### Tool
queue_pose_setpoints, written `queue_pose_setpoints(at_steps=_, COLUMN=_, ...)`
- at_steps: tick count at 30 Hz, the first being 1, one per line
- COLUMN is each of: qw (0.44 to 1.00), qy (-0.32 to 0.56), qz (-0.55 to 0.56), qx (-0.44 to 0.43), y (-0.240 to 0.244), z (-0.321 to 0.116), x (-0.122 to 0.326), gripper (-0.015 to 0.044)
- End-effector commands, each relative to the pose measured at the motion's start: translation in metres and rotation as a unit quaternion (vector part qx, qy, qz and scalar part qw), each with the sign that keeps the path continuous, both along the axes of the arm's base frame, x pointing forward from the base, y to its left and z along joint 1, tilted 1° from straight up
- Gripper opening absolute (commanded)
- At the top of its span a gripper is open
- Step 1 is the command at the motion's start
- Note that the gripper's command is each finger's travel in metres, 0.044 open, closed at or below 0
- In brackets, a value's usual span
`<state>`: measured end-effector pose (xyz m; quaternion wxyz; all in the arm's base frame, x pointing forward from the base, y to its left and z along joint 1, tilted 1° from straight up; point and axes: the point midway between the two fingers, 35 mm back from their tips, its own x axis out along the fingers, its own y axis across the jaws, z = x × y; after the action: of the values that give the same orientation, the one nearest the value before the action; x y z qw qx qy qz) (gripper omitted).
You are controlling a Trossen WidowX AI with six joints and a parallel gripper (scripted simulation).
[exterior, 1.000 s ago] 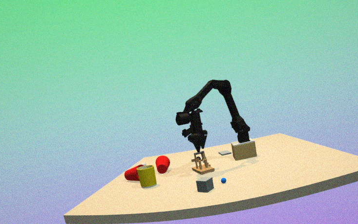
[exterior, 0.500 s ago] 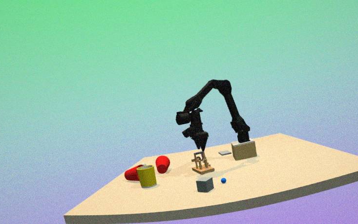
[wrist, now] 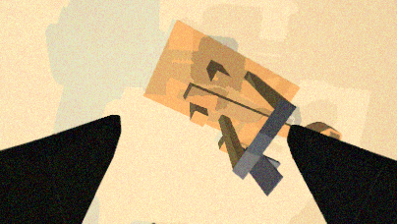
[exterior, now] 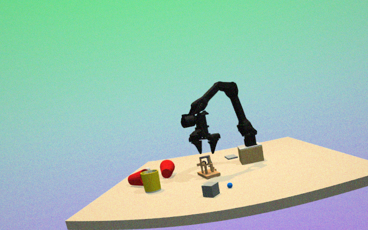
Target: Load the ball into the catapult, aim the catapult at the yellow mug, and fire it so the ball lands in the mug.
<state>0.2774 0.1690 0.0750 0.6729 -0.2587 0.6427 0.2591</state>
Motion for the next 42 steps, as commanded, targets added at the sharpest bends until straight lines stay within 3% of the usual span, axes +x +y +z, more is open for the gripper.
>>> queue_pose_setpoints(at_steps=1, qw=0.998, qy=-0.001, qz=0.062, qx=-0.004, y=0.0, z=0.001, x=0.0, gripper=0.044)
queue_pose_setpoints(at_steps=15, qw=0.954, qy=-0.005, qz=0.299, qx=-0.013, y=-0.001, z=0.002, x=-0.001, gripper=0.044)
queue_pose_setpoints(at_steps=30, qw=0.846, qy=-0.009, qz=0.533, qx=-0.023, y=-0.001, z=0.004, x=-0.002, gripper=0.044)
queue_pose_setpoints(at_steps=37, qw=0.832, qy=-0.01, qz=0.555, qx=-0.024, y=-0.001, z=0.002, x=-0.002, gripper=0.044)
queue_pose_setpoints(at_steps=42, qw=0.832, qy=-0.009, qz=0.554, qx=-0.023, y=0.0, z=-0.042, x=0.0, gripper=0.044)
